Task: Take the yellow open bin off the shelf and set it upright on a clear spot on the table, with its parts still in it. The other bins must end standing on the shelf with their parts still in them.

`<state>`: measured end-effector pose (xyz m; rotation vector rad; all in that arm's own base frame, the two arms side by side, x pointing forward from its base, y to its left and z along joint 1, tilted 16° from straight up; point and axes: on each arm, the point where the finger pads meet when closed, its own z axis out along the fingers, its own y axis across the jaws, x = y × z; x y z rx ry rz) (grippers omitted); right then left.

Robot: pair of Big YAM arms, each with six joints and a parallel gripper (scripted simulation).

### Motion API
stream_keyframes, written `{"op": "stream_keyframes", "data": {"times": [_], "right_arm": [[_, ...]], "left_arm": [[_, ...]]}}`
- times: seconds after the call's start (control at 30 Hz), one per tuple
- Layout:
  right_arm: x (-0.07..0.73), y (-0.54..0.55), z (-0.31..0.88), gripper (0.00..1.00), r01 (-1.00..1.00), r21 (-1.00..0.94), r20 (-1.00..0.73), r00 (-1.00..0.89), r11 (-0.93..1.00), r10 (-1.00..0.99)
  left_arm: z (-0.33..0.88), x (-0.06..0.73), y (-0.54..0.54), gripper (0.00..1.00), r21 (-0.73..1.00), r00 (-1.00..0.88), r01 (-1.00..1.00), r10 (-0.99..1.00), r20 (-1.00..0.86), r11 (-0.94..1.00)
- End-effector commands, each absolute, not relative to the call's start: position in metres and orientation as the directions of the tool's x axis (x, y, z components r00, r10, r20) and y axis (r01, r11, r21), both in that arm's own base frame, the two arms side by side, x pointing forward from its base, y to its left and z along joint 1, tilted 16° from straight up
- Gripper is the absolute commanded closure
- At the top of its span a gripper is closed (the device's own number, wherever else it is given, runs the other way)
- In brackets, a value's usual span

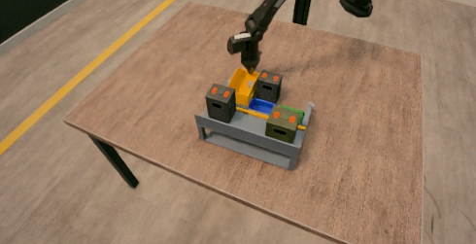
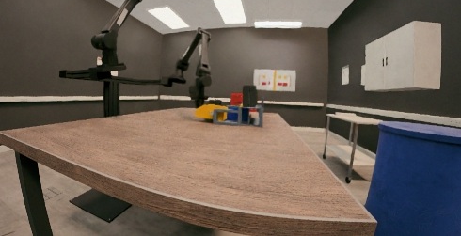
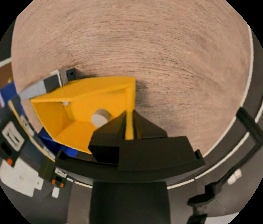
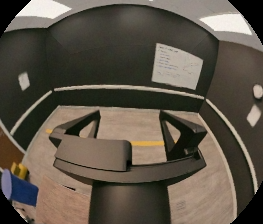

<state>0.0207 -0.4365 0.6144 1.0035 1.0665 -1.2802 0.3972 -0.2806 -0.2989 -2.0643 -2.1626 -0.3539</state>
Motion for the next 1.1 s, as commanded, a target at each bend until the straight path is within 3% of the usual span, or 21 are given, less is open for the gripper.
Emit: {"op": "stream_keyframes", "data": {"times": [0.0,1.07], "right_arm": [[0.017,-0.427,0.626,0.00,0.999,0.000,-0.964,0.011,0.041,-0.266],[0.017,-0.427,0.626,0.00,0.999,0.000,-0.964,0.011,0.041,-0.266]], "left_arm": [[-0.279,0.407,-0.304,1.00,0.117,-0.056,0.993,0.974,0.217,0.031],[-0.284,0.400,-0.287,1.00,0.092,-0.070,0.994,0.969,0.238,0.049]]}}
